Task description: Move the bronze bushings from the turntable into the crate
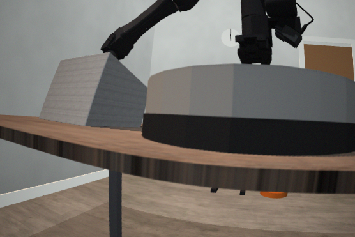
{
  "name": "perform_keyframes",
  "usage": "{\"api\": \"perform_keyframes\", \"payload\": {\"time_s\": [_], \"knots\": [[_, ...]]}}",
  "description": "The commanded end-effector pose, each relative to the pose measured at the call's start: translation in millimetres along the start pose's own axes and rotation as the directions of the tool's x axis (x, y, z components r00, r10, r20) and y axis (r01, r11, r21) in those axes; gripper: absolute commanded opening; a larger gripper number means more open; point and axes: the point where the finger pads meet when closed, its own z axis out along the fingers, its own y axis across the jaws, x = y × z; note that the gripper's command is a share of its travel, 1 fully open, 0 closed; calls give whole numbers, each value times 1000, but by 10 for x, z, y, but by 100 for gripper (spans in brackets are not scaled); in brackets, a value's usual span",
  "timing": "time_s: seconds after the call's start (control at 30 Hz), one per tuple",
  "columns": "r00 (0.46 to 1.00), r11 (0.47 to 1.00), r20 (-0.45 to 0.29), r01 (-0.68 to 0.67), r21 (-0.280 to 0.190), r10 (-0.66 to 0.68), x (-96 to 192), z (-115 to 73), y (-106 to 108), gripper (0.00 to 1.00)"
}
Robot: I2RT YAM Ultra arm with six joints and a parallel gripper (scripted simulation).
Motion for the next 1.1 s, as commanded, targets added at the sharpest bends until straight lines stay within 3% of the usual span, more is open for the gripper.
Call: {"api": "perform_keyframes", "payload": {"time_s": [0.0,0.1,0.33,0.5,1.07], "knots": [[999,1000,44,3,6,-4,-84,-279,-39,14],[999,1000,44,3,8,-4,-76,-420,-42,14],[999,1000,43,3,10,-4,-68,-550,-45,14],[1000,1000,9,-5,4,5,-11,-407,-66,14],[1000,1000,10,-6,4,6,-12,-403,-67,14]]}}
